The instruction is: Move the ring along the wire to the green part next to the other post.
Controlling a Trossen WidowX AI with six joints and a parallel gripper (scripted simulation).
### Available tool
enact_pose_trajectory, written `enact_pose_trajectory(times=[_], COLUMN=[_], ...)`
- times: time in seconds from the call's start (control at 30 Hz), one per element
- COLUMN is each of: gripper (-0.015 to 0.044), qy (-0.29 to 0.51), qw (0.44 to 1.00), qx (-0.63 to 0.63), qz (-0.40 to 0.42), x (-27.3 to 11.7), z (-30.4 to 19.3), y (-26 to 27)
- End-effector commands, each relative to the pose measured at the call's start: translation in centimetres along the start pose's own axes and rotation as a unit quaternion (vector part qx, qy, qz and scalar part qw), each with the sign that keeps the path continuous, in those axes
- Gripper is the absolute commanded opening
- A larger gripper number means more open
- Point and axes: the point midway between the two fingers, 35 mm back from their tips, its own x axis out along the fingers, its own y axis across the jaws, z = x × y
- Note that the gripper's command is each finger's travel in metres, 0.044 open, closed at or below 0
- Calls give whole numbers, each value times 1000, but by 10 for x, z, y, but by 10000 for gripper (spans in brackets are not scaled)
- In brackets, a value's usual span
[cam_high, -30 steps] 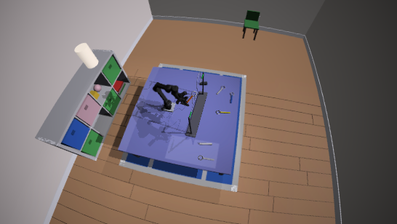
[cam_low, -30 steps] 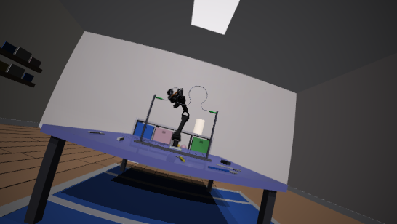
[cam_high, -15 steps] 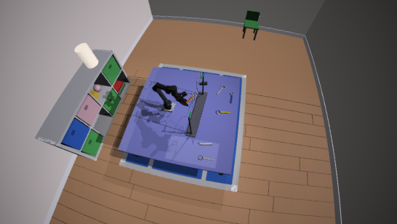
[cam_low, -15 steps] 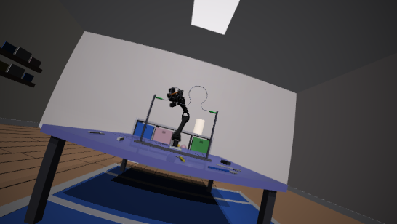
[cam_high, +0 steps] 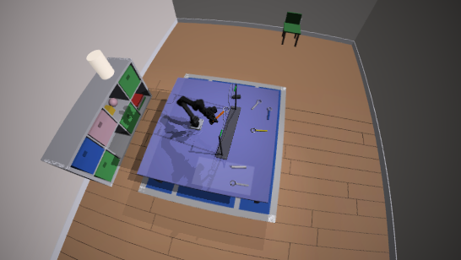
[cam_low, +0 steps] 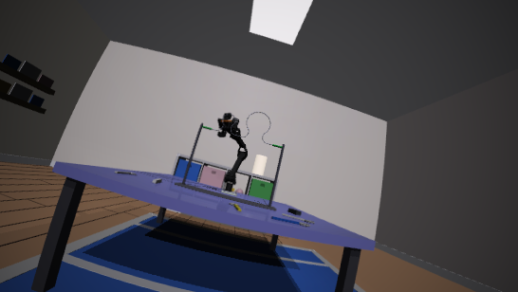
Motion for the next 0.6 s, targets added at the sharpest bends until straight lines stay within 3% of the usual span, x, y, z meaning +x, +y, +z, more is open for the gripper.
enact_pose_trajectory(times=[0.0, 0.57], gripper=[-150, -150], qy=[-5, -21], qw=[999, 981], qx=[-40, -169], qz=[-20, -95], x=[1, 1], z=[0, 2], y=[-3, -19])
